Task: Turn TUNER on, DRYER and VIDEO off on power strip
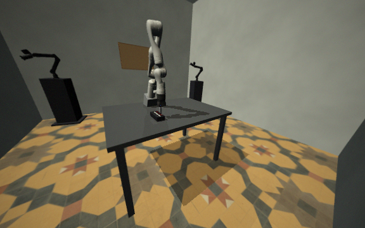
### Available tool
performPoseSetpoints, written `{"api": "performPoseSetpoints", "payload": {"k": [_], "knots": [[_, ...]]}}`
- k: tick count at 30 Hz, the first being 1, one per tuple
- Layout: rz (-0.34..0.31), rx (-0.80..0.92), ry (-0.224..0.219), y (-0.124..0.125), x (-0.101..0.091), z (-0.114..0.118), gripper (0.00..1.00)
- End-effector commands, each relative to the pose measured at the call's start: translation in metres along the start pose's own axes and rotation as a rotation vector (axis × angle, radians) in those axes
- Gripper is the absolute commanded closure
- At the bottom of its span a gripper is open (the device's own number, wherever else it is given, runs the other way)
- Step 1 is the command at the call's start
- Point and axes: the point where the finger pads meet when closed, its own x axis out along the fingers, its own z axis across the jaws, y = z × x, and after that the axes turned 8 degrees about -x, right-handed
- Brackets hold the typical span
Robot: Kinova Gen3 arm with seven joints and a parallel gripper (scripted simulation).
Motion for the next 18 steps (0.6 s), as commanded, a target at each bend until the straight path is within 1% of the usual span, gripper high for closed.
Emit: {"api": "performPoseSetpoints", "payload": {"k": [1,8,18], "knots": [[-0.009,0.015,0.011,-0.001,-0.009,-0.009,1.0],[-0.009,0.015,0.011,-0.001,-0.022,-0.008,1.0],[-0.009,0.015,0.011,-0.001,-0.026,-0.008,1.0]]}}
